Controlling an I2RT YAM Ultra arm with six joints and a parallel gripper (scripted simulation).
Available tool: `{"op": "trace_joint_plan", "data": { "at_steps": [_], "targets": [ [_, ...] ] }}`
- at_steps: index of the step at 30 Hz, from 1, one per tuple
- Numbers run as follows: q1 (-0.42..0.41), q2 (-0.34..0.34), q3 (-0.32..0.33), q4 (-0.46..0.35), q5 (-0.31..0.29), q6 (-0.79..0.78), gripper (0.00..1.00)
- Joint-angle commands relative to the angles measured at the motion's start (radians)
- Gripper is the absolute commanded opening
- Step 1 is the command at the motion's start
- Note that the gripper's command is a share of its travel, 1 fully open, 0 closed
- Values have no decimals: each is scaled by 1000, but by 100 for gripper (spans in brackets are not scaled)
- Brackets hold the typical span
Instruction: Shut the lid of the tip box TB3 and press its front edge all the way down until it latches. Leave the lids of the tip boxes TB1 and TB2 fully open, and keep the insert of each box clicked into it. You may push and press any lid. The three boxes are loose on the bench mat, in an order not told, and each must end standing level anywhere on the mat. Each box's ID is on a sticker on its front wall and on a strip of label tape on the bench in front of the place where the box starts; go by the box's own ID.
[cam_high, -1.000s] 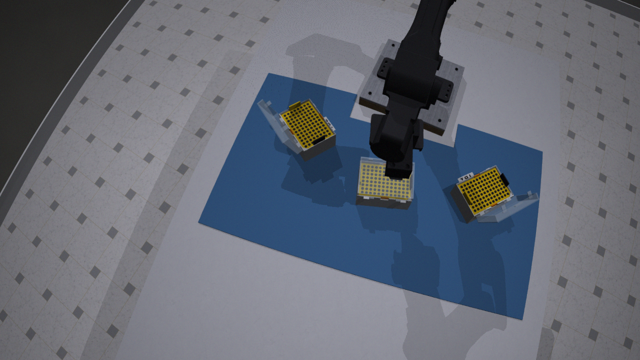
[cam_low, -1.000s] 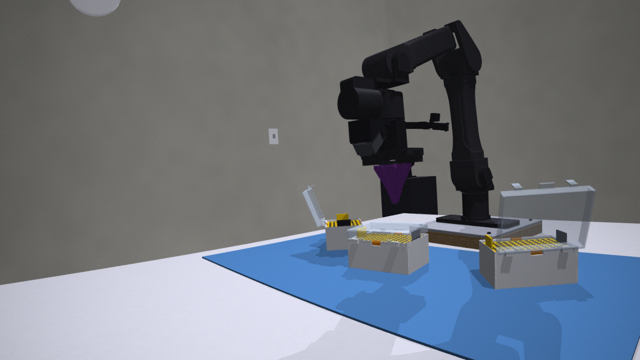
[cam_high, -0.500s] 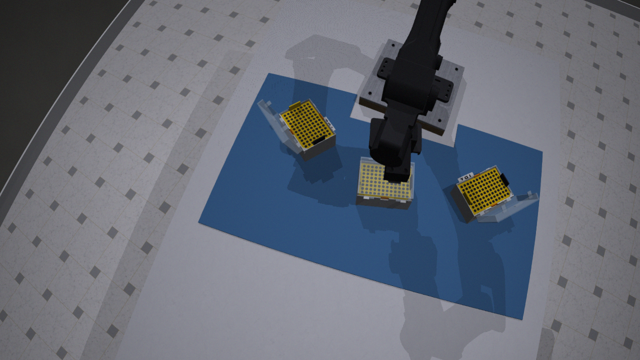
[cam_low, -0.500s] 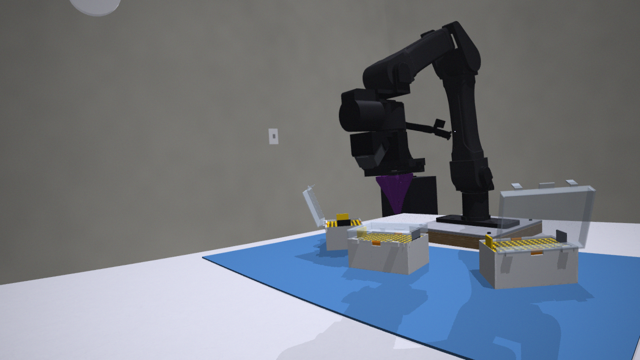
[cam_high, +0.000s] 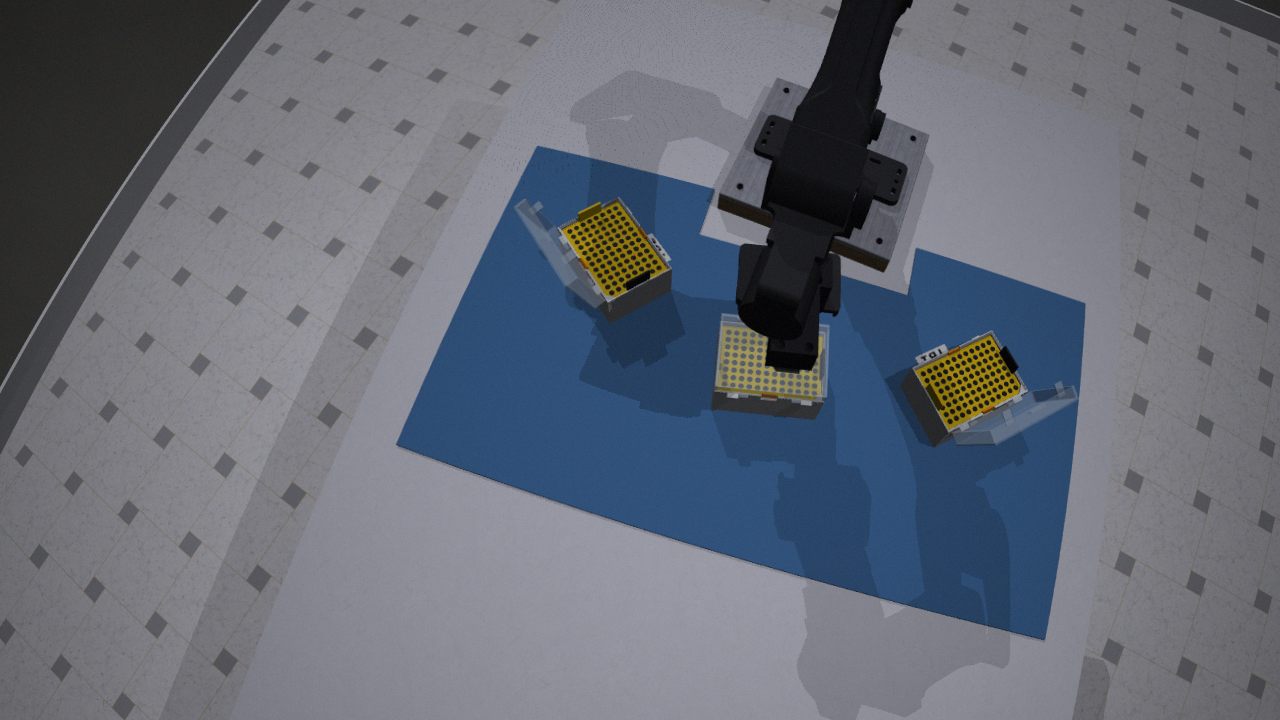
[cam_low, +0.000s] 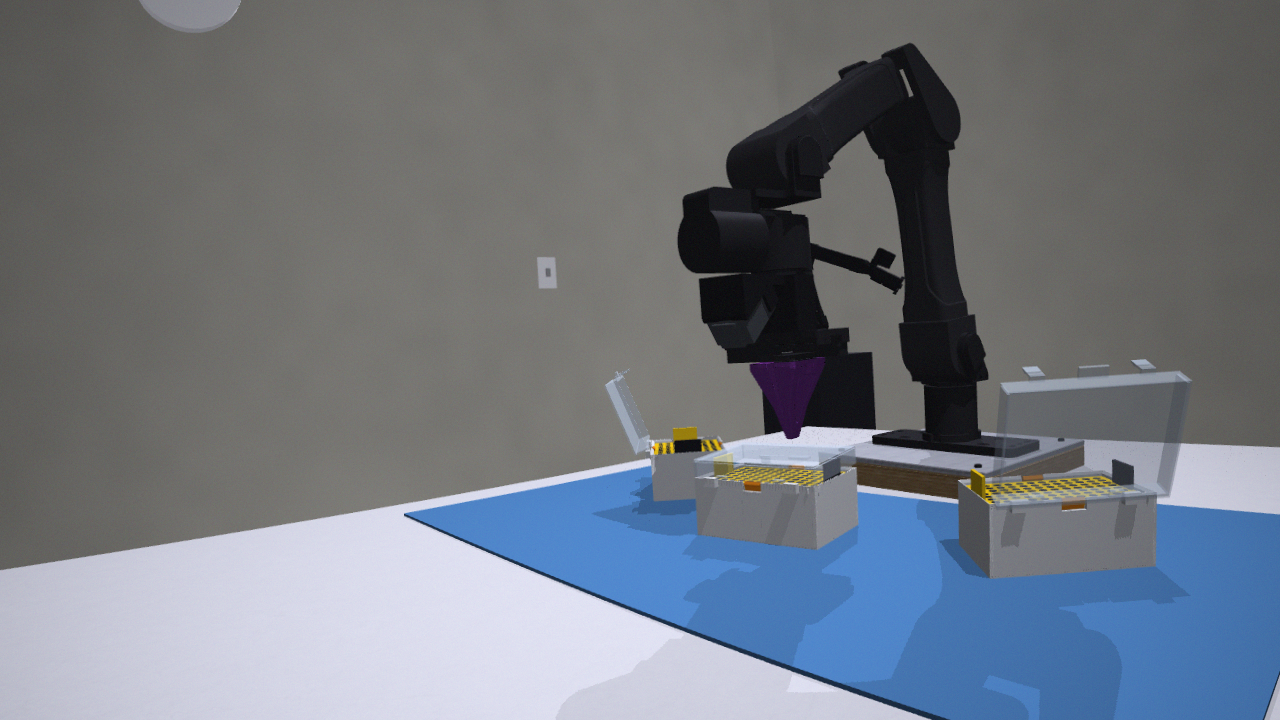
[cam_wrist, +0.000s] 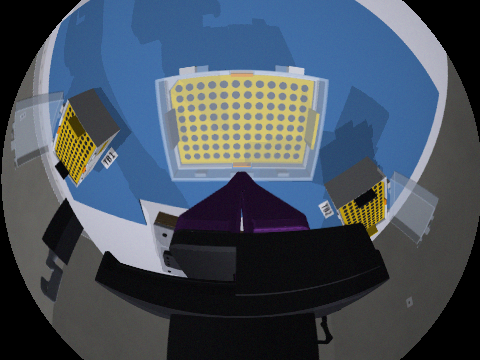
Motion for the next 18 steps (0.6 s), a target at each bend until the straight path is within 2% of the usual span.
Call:
{"op": "trace_joint_plan", "data": {
  "at_steps": [1,18],
  "targets": [
    [1,-5,4,12,0,1,0],
    [1,-2,-3,21,0,1,0]
  ]
}}
